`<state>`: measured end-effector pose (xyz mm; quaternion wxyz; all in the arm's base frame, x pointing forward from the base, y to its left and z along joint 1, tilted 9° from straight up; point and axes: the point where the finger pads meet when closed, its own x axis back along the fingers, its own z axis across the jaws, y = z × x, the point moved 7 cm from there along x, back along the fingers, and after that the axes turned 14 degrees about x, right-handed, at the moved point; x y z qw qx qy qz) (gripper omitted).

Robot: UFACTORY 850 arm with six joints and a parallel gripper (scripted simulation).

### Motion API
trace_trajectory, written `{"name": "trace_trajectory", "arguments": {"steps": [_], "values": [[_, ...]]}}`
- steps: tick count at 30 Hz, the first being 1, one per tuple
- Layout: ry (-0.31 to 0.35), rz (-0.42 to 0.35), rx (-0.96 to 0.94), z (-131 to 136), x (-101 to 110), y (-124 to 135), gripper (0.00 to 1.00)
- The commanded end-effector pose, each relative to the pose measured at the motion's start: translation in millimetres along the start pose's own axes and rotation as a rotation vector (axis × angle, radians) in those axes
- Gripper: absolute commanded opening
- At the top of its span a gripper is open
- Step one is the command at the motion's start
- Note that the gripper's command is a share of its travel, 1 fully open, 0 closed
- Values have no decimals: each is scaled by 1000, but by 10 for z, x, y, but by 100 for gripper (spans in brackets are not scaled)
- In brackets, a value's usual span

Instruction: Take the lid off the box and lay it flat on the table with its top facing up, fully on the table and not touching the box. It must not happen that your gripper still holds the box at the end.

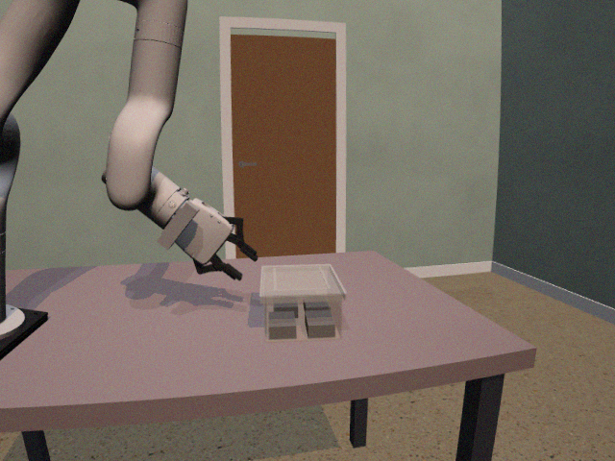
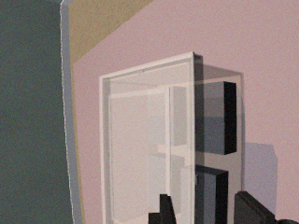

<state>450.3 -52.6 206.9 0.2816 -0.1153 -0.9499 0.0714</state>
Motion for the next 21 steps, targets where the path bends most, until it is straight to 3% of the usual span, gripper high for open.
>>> {"name": "trace_trajectory", "arguments": {"steps": [1, 21], "values": [[-2, 0, 0, -7, -101, 0, 48], [-2, 0, 0, -7, -410, 0, 48]]}}
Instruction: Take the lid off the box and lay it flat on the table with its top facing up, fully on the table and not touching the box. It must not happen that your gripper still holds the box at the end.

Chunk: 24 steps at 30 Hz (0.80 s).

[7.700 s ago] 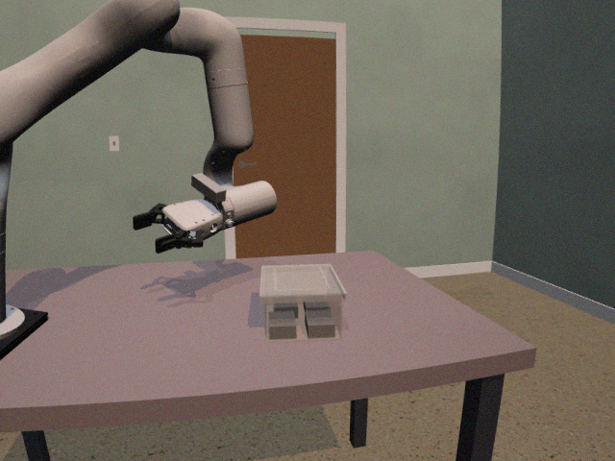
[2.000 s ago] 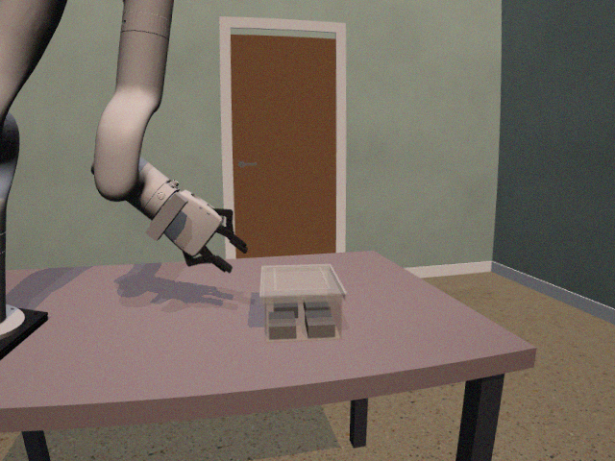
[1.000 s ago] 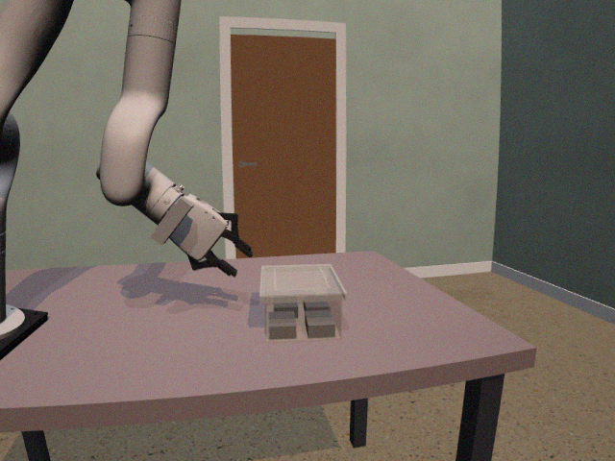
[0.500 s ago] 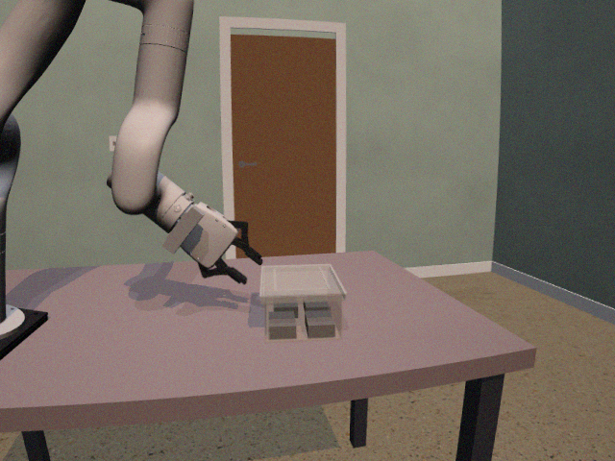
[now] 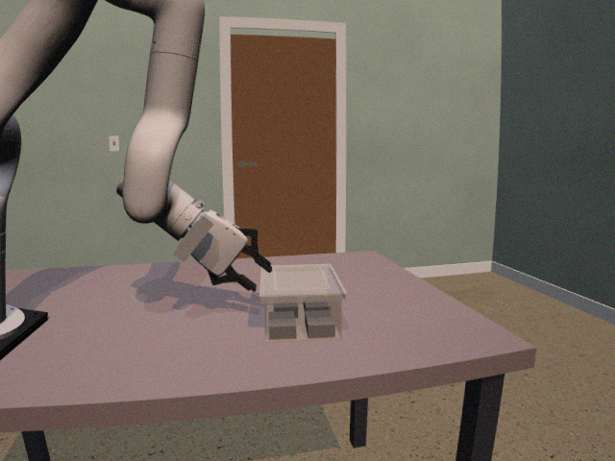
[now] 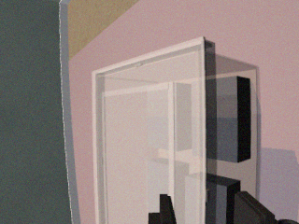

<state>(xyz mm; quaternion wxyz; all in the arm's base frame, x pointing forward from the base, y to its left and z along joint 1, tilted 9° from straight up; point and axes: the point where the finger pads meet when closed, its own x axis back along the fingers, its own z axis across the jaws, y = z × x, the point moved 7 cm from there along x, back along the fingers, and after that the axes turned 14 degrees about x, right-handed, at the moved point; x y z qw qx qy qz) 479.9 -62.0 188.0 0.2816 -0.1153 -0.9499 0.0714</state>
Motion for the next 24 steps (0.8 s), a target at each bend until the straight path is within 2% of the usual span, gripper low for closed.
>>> {"name": "trace_trajectory", "arguments": {"steps": [1, 24], "values": [[-2, 0, 0, -7, -54, 0, 48], [-2, 0, 0, -7, -82, 0, 48]]}}
